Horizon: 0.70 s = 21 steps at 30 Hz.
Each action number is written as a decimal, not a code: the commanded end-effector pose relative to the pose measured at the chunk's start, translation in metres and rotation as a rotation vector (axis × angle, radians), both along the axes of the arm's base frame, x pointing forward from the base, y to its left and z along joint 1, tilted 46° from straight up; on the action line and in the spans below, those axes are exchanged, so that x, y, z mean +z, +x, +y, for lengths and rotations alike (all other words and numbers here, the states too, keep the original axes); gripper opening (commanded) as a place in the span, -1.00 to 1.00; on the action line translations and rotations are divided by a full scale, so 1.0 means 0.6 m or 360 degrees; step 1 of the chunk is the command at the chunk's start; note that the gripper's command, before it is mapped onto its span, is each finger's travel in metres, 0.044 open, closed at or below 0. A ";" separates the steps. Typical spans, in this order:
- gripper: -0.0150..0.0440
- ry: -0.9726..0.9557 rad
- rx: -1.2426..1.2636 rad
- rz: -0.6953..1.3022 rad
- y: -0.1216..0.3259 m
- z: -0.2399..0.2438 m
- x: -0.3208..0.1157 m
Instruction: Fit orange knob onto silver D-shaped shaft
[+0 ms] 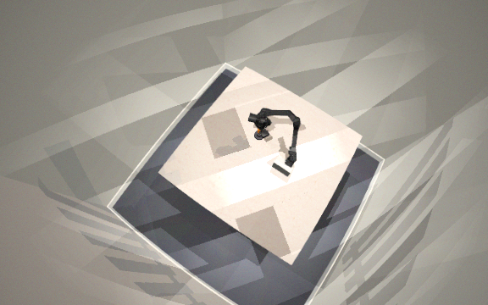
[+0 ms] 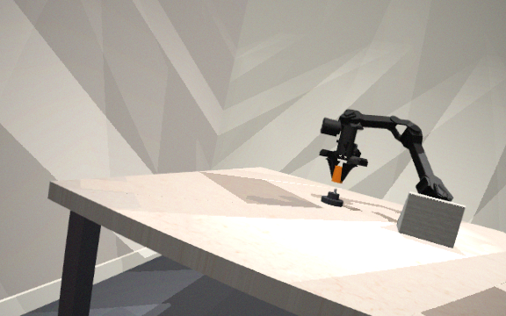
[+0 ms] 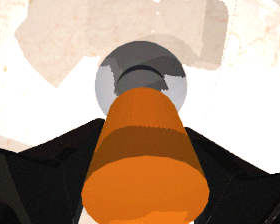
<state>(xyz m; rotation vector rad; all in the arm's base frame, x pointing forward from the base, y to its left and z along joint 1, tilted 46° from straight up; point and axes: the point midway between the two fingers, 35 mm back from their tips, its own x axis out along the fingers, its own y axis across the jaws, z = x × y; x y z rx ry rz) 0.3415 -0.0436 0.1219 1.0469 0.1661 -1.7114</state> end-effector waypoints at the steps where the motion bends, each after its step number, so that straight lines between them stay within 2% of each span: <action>1: -0.49 -0.0013 -0.0099 -0.0105 -0.001 0.001 0.000; 21: -0.49 -0.0015 -0.0119 -0.0126 -0.001 -0.027 -0.026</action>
